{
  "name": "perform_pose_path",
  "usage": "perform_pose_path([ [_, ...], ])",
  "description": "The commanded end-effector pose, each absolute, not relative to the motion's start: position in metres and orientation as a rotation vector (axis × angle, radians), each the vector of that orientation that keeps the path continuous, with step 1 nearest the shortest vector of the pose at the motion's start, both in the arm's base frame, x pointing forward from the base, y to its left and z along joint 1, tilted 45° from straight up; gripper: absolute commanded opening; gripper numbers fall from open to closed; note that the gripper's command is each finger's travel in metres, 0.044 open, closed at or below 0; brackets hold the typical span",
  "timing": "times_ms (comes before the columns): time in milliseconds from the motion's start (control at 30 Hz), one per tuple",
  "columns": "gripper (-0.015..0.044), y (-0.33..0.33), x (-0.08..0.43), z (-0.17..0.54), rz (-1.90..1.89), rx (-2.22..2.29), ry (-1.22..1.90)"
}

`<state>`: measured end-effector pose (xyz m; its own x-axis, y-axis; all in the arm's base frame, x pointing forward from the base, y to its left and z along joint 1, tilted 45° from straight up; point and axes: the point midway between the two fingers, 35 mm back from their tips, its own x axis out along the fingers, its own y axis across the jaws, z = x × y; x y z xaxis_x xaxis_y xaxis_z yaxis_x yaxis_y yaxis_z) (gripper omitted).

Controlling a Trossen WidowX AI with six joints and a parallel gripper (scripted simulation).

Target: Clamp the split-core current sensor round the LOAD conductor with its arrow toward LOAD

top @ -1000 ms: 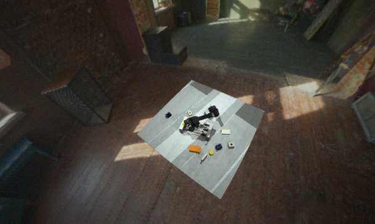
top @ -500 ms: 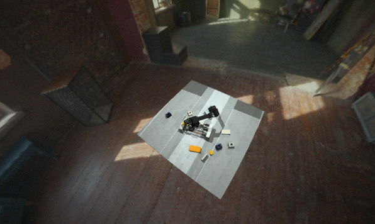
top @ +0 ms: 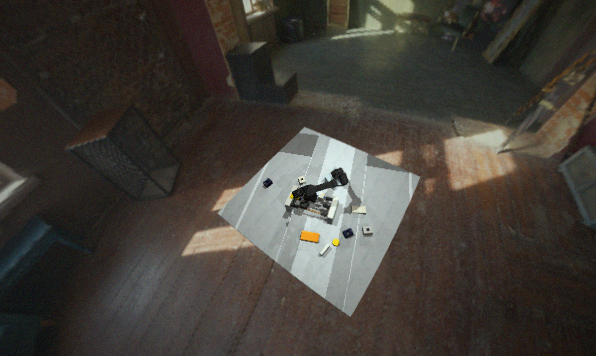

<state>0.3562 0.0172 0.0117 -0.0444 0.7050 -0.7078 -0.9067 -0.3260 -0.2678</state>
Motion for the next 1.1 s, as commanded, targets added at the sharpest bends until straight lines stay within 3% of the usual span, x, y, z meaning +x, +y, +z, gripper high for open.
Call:
perform_pose_path([
  [0, 0.0269, 0.0171, 0.3559, 0.0118, 1.672, -0.930, 0.300],
  [767, 0.0115, 0.0172, 0.3562, 0.0117, 1.672, -0.931, 0.299],
  [900, 0.0010, 0.0162, 0.3569, 0.0118, 1.628, -0.933, 0.278],
  [1067, 0.0000, 0.0164, 0.3587, 0.0104, 1.631, -0.941, 0.276],
])
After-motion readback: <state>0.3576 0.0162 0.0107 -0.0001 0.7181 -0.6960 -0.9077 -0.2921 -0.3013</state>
